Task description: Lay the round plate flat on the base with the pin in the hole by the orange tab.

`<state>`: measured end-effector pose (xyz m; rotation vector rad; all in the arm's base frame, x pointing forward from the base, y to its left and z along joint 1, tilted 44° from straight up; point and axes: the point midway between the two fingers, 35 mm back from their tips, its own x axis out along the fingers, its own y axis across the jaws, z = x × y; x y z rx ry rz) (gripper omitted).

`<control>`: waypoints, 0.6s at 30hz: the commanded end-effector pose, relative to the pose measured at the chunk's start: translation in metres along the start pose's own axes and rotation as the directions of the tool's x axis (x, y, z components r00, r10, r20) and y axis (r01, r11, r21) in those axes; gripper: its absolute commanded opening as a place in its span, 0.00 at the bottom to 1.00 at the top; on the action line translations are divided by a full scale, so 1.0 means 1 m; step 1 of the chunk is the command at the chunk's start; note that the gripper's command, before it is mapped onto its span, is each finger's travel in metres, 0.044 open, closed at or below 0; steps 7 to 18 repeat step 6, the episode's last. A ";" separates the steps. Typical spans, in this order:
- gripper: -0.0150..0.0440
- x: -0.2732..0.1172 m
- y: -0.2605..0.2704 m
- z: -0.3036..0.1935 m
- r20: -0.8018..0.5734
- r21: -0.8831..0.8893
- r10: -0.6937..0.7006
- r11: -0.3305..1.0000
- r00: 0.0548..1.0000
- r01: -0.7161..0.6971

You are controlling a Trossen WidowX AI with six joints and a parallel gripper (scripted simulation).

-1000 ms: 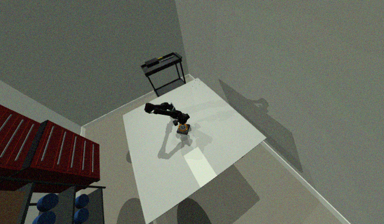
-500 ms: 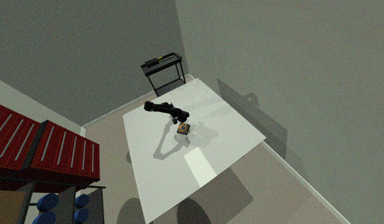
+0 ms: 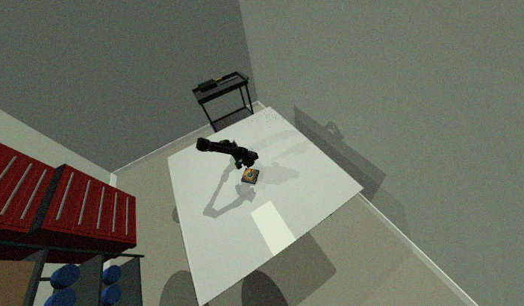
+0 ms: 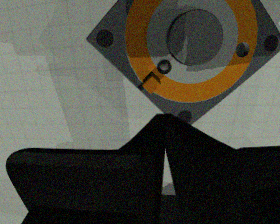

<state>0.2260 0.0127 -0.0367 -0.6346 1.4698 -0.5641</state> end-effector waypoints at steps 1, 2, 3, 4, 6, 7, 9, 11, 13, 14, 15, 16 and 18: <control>0.25 0.000 0.000 0.000 0.001 -0.004 -0.001 1.000 1.000 0.001; 0.25 0.000 0.000 0.000 0.001 -0.004 -0.001 1.000 1.000 0.001; 0.25 0.000 0.000 0.000 0.001 -0.004 -0.001 1.000 1.000 0.001; 0.25 0.000 0.000 0.000 0.001 -0.004 -0.001 1.000 1.000 0.001; 0.25 0.000 0.000 0.000 0.001 -0.004 -0.001 1.000 1.000 0.001; 0.25 0.000 0.000 0.000 0.001 -0.004 -0.001 1.000 1.000 0.001; 0.25 0.000 0.000 0.000 0.001 -0.004 -0.001 1.000 1.000 0.001; 0.25 0.000 0.000 0.000 0.001 -0.004 -0.001 1.000 1.000 0.001; 0.25 0.000 0.000 0.000 0.001 -0.004 -0.001 1.000 1.000 0.001; 0.25 0.000 0.000 0.000 0.001 -0.004 -0.001 1.000 1.000 0.001; 0.25 0.000 0.000 0.000 0.001 -0.004 -0.001 1.000 1.000 0.001; 0.25 0.000 0.000 0.000 0.001 -0.004 -0.001 1.000 1.000 0.001; 0.25 0.000 0.000 0.000 0.001 -0.004 -0.001 1.000 1.000 0.001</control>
